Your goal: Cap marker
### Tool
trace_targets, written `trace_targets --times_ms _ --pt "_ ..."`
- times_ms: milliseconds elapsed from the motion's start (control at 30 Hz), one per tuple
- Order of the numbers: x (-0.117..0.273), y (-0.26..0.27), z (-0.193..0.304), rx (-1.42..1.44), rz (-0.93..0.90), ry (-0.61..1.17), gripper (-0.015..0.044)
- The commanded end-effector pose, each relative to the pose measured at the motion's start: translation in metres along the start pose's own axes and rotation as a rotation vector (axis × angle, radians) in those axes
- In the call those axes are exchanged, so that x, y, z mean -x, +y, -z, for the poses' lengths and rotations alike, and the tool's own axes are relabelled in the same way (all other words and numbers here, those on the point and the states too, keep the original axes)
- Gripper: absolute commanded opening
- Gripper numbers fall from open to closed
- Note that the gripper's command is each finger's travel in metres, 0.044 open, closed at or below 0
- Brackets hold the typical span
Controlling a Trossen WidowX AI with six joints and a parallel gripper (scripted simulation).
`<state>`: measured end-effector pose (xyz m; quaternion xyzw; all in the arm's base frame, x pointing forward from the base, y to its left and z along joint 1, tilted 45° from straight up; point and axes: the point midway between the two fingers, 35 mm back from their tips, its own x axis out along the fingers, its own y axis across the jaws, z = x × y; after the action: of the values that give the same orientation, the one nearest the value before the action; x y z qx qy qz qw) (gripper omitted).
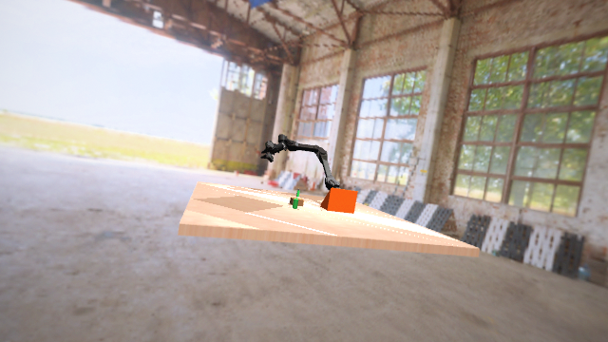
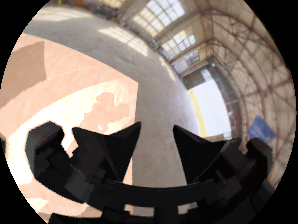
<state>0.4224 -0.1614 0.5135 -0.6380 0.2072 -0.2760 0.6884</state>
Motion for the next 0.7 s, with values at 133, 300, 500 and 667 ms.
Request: trace_targets --times_ms 133,300,500,667 --pt "0.005 0.099 -0.073 -0.065 -0.261 -0.115 0.0245" --pt "0.022 0.15 -0.11 -0.107 -0.373 -0.14 0.0245" --pt "0.052 0.231 -0.149 -0.099 -0.579 -0.139 0.0245" --pt "0.091 0.3 -0.173 -0.063 -0.75 -0.109 0.0245"
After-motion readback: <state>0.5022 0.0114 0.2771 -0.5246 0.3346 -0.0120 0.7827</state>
